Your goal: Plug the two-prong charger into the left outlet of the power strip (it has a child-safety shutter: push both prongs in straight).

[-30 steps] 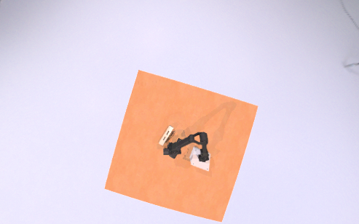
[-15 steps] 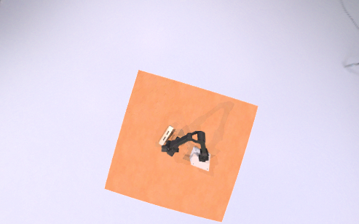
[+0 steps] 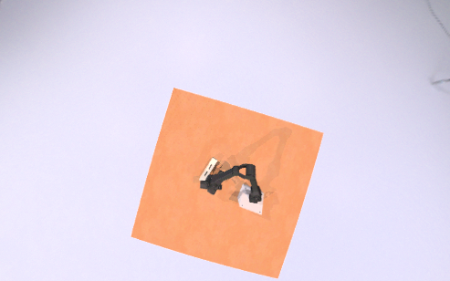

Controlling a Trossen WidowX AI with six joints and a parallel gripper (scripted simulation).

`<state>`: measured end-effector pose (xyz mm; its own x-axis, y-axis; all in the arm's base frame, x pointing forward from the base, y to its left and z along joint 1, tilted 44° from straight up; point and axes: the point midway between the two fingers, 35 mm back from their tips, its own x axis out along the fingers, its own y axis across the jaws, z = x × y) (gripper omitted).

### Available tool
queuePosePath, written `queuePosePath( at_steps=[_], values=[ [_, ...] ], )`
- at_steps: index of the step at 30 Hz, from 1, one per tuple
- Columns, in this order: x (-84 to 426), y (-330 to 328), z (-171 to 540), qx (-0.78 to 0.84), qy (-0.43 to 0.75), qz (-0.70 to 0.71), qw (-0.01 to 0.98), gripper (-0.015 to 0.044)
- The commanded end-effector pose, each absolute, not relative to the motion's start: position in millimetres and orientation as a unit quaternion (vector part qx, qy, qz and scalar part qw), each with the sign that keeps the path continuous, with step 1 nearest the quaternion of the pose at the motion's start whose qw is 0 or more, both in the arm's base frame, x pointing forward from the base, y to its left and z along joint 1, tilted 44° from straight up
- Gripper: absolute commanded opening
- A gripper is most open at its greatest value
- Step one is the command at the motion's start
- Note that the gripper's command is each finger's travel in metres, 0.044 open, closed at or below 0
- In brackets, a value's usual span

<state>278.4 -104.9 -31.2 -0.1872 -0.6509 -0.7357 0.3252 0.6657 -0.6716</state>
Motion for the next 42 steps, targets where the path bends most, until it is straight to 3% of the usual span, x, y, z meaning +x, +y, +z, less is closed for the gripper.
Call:
queuePosePath(
  at_steps=[1,42],
  values=[
    [285.6,-107.8,-30.0,-0.124,0.663,-0.391,0.626,0.0000],
    [311.5,-119.7,-26.9,-0.122,0.661,-0.393,0.627,0.0000]
  ],
)
